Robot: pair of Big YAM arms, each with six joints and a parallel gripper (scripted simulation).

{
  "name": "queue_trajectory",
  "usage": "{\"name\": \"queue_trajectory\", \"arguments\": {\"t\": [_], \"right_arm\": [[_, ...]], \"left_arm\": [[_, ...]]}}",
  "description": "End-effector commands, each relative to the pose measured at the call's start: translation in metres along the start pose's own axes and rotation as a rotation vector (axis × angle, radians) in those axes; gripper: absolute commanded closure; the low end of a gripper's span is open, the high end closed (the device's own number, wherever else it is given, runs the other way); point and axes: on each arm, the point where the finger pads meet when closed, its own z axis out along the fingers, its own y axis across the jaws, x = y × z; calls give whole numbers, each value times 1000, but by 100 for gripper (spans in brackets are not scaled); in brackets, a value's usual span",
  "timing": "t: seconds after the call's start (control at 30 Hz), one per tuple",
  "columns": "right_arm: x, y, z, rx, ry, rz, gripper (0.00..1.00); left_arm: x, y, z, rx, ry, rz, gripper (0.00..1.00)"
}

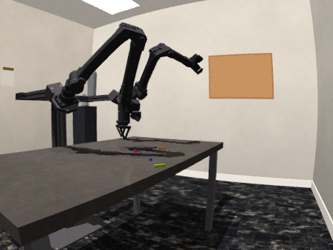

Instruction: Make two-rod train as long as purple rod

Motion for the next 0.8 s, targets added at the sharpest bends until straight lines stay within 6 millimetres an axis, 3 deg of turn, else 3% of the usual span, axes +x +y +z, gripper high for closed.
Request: {"name": "queue_trajectory", "arguments": {"t": [0.0,0.13,0.33,0.77], "right_arm": [[-4,0,3,22,23,95,0],[-12,-2,-4,22,0,109,0],[1,2,0,23,20,89,0],[0,2,0,23,20,90,0]], "left_arm": [[-8,4,-6,-5,-23,-6,0],[-8,4,-6,-5,-23,-6,0],[-8,4,-6,-5,-23,-6,0],[-8,4,-6,-5,-23,-6,0]]}}
